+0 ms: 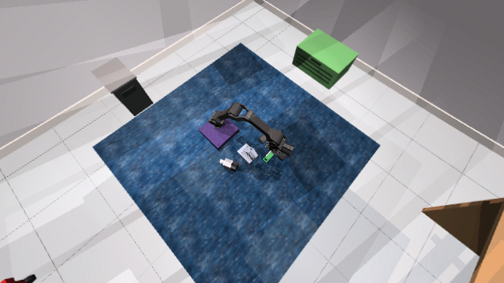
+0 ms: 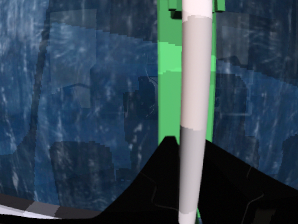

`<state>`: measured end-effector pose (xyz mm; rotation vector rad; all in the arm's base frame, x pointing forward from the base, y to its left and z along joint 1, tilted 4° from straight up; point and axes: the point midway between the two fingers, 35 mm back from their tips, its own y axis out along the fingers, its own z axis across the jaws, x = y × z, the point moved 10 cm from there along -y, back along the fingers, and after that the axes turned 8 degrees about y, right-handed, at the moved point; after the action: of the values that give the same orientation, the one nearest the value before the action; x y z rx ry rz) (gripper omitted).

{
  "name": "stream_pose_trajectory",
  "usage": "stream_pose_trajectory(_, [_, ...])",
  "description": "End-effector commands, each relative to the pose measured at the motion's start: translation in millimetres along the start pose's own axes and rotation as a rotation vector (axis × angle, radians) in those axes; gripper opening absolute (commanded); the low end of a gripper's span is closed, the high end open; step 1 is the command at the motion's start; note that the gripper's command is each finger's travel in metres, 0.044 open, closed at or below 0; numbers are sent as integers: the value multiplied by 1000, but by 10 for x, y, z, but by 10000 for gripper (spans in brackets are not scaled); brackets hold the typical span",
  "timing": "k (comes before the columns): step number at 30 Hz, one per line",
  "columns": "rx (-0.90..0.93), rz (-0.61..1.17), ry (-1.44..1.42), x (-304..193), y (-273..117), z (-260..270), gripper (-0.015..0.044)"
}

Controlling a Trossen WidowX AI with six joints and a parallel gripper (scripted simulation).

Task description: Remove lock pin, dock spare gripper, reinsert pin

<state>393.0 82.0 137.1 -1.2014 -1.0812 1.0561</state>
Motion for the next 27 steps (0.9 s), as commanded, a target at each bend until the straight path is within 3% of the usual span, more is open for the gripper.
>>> stream_pose_trajectory(1, [-15, -2, -4, -134, -119, -34, 0])
stream_pose_trajectory(27, [-14, -2, -6, -262, 63, -72, 0])
